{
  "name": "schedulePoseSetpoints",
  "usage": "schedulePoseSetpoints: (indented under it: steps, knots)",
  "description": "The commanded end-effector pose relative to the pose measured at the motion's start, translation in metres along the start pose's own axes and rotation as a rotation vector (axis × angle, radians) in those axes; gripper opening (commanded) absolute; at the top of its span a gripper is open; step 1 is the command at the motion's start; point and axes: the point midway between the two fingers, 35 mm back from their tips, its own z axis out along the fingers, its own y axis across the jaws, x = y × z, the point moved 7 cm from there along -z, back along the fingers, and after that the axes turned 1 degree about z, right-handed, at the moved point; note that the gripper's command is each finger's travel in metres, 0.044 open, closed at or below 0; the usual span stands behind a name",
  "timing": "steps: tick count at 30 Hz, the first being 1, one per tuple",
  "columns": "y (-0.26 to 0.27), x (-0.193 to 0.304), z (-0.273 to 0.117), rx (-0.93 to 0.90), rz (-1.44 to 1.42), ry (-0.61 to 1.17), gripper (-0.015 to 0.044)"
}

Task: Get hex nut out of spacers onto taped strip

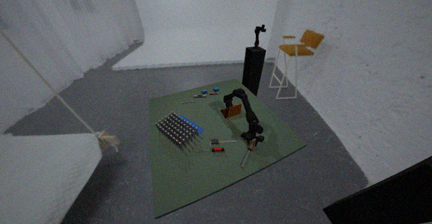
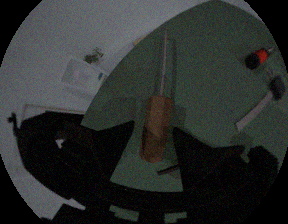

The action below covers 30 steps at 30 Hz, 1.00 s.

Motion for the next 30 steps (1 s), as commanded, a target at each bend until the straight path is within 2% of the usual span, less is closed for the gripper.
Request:
schedulePoseSetpoints:
  steps: [1, 3, 15, 21, 30]
  knots:
    - [-0.004, 0.004, 0.006, 0.003, -0.007, 0.007, 0.0280]
    - [-0.004, 0.004, 0.006, 0.003, -0.007, 0.007, 0.0228]
    - [-0.004, 0.004, 0.006, 0.003, -0.007, 0.007, 0.0147]
    - [0.009, -0.008, -0.015, 0.003, -0.006, 0.006, 0.0000]
    - [0.030, -0.029, -0.061, 0.002, -0.004, 0.005, 0.0000]
